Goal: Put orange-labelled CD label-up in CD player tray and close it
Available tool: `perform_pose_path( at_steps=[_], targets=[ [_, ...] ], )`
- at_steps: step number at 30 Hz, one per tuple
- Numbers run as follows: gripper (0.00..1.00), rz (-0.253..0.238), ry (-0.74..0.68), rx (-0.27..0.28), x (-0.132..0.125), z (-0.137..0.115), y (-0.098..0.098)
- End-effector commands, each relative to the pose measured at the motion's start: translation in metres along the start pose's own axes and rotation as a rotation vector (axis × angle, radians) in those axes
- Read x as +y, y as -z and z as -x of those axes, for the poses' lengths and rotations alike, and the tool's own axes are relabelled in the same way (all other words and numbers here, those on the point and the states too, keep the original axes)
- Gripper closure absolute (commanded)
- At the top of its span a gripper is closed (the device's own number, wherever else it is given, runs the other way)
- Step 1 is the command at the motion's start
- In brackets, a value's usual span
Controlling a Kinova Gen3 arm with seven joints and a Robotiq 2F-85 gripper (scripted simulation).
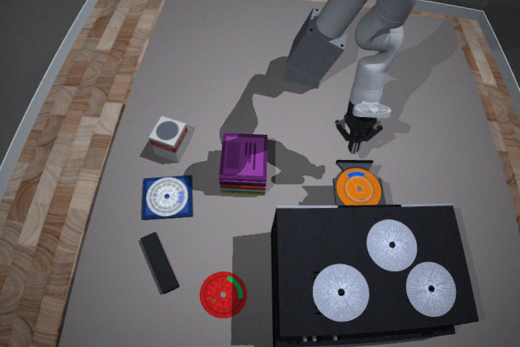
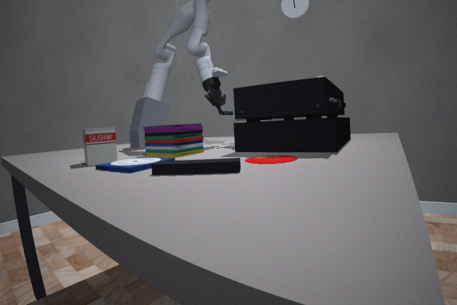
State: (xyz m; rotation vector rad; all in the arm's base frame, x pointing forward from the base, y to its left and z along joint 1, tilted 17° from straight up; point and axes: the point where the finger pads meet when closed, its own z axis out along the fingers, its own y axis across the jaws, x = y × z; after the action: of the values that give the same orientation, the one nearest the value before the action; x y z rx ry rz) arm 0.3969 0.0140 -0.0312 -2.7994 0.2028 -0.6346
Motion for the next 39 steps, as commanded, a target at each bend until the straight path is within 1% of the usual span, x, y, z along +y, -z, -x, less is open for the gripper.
perform_pose_path(
  at_steps=[1, 19, 30, 32, 39],
  targets=[
    [0.9, 0.0, 0.0, 0.001, 0.0, -0.001, 0.0],
    [0.9, 0.0, 0.0, 0.001, 0.0, -0.009, -0.003],
    [0.9, 0.0, 0.0, 0.001, 0.0, -0.03, -0.011],
    [0.9, 0.0, 0.0, 0.001, 0.0, -0.03, -0.011],
    [0.9, 0.0, 0.0, 0.001, 0.0, -0.051, -0.018]
  ],
)
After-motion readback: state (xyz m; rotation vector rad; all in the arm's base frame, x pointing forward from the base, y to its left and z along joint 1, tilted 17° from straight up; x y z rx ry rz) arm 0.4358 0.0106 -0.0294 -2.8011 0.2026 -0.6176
